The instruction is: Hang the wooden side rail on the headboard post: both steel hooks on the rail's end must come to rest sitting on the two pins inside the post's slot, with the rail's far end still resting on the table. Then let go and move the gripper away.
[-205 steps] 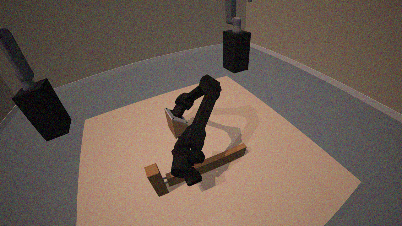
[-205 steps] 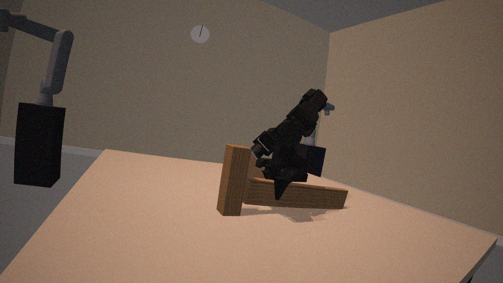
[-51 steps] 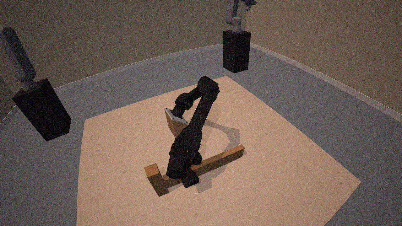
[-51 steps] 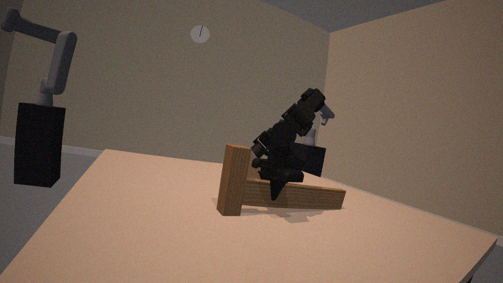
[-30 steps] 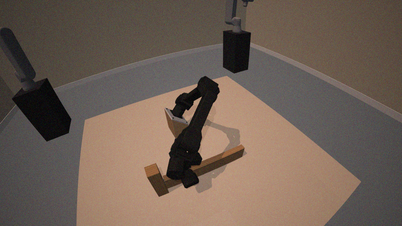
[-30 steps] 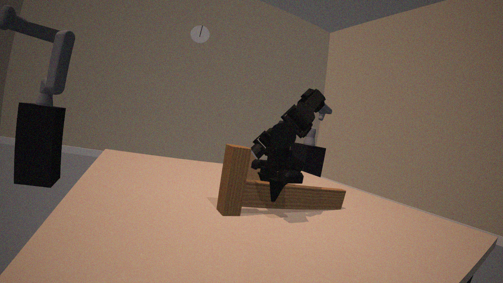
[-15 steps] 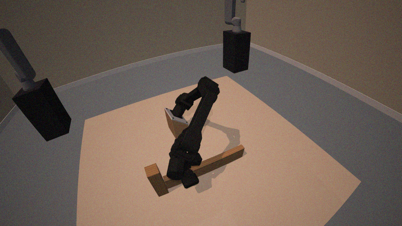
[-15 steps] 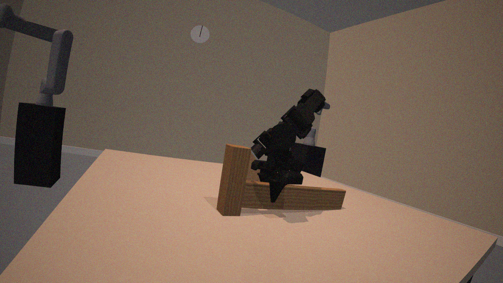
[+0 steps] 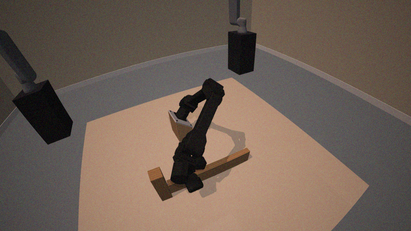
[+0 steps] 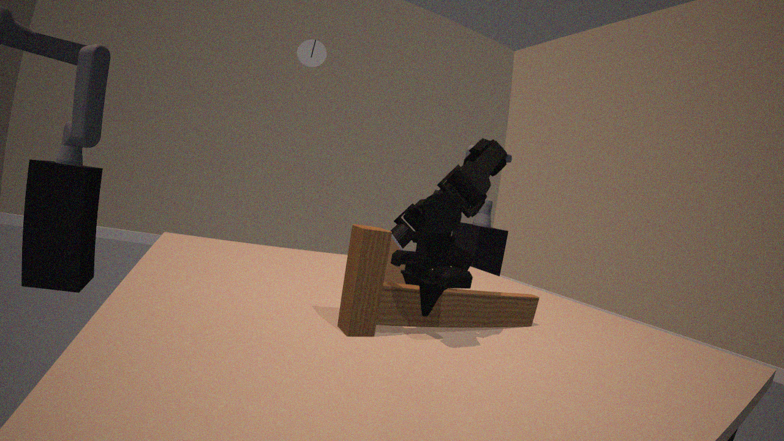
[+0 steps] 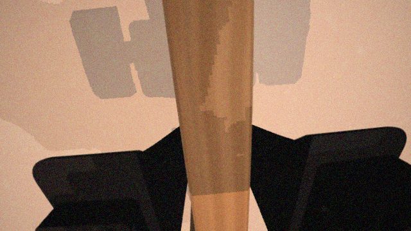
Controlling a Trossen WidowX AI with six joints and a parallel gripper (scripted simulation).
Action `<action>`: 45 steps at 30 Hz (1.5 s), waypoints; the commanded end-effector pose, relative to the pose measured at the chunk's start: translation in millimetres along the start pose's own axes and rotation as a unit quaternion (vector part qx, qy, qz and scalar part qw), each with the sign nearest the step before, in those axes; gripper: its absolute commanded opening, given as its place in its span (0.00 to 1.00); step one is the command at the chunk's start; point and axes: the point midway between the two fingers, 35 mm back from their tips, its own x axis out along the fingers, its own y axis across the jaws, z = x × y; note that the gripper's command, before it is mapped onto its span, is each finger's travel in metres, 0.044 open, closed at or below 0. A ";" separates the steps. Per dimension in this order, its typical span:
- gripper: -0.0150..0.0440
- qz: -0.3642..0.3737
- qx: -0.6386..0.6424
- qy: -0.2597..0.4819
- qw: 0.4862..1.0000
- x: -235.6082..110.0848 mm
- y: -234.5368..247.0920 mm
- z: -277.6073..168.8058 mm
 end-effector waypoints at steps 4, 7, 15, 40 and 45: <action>0.25 -0.001 0.002 0.005 1.000 0.5 0.0 -2.7; 0.25 -0.001 0.002 0.005 1.000 0.9 0.0 -2.7; 0.43 0.000 0.001 0.000 1.000 0.7 0.5 -0.3; 1.00 0.000 0.002 0.005 1.000 -38.8 0.5 29.8; 1.00 0.003 0.001 0.006 1.000 -37.9 0.5 26.1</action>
